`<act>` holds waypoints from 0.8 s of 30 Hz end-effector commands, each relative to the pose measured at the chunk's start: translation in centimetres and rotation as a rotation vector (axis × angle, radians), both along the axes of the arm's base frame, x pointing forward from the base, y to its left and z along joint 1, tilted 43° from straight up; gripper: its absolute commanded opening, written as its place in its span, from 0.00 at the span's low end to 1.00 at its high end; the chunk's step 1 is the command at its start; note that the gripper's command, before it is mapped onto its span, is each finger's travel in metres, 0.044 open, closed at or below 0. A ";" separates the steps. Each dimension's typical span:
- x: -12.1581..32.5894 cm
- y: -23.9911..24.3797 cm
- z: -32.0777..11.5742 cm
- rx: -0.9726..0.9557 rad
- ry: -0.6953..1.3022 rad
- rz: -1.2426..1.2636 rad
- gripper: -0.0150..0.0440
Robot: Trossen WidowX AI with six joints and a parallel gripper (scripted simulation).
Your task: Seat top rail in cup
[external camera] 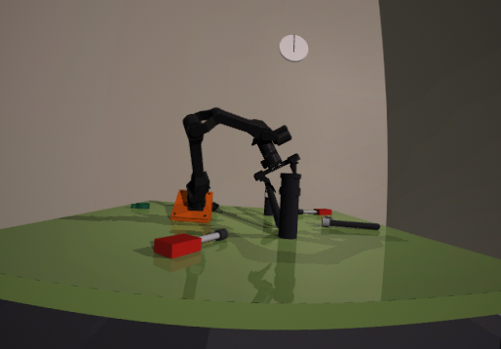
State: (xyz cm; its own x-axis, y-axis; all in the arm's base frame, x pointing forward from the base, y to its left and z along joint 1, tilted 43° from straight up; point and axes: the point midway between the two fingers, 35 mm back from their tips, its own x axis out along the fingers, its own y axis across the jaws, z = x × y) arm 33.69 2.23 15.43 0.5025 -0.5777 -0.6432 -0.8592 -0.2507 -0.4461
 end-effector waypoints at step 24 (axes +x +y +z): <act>-1.7 14.3 -1.0 0.727 -0.783 -0.897 1.00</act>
